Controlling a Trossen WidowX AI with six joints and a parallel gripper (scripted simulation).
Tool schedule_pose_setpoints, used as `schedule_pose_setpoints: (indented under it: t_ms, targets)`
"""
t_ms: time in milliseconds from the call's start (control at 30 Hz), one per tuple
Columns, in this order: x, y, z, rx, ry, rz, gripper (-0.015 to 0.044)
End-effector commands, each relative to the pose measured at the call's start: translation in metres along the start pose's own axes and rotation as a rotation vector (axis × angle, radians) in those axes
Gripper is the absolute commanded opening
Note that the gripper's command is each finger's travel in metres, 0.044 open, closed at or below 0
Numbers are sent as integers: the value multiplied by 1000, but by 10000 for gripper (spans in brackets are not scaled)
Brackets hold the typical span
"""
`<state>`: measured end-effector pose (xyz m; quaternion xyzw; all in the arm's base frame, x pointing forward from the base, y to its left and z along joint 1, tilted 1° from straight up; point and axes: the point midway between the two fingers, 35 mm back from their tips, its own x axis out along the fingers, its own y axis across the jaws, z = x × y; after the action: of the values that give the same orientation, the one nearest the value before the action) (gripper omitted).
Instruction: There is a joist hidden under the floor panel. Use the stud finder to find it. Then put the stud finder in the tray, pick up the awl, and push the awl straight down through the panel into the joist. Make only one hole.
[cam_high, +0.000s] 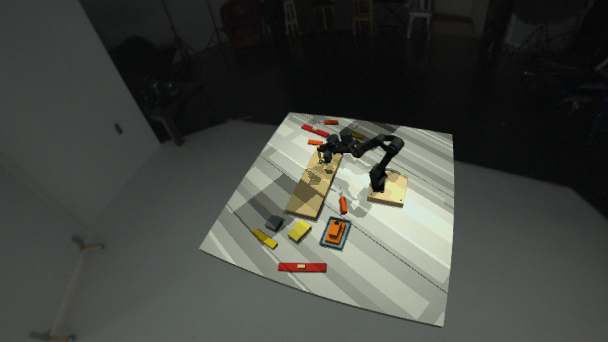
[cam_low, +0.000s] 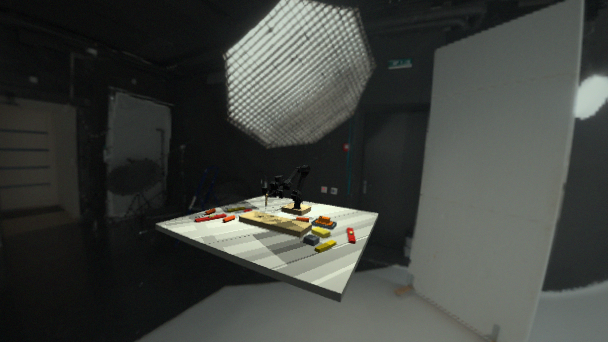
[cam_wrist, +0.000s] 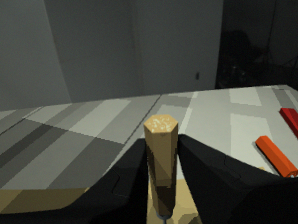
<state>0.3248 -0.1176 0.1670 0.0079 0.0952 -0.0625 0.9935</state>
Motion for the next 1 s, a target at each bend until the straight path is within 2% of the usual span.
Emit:
schedule_pose_setpoints:
  t_ms: [0,967]
  targets:
    - [1,-1,-4,4,3,-4,0]
    - [4,-1,-20,5,3,-4,0]
